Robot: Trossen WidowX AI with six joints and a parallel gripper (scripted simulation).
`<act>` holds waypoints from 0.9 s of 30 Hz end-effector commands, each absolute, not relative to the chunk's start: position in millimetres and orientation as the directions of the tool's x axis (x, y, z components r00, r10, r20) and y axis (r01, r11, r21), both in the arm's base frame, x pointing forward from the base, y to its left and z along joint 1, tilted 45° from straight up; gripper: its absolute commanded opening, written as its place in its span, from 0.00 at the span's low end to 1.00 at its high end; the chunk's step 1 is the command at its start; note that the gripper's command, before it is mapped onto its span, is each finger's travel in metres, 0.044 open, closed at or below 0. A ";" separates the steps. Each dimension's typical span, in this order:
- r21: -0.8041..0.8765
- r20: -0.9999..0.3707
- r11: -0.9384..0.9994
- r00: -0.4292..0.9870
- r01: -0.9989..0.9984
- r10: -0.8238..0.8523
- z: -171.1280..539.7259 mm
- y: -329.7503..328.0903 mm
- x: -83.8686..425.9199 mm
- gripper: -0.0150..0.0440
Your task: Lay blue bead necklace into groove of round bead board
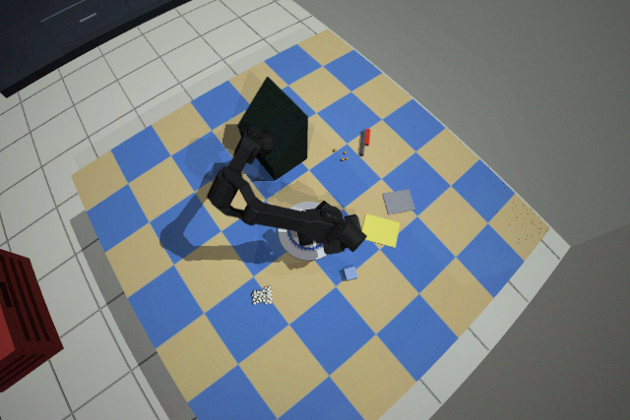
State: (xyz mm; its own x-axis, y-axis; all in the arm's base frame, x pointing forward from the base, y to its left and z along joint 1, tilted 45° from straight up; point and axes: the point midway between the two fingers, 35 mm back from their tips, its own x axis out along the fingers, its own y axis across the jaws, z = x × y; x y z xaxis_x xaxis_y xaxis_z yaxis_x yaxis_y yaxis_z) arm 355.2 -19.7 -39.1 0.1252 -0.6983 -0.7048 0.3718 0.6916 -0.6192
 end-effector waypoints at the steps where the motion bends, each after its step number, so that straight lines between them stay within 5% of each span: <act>1: -0.620 -0.705 0.692 0.126 0.370 -0.698 -38.8 -19.0 355.1 0.52; 12: -0.622 -0.704 0.692 0.125 0.366 -0.699 -37.9 -18.1 354.5 1.00; 27: -0.621 -0.703 0.692 0.128 0.368 -0.699 -36.2 -16.4 354.2 1.00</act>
State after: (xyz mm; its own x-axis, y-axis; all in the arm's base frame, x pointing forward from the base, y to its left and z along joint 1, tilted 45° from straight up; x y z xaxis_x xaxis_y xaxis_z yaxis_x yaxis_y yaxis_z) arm 354.7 -16.3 -36.5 0.1290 -0.6978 -0.7046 0.3638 0.6942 -0.6210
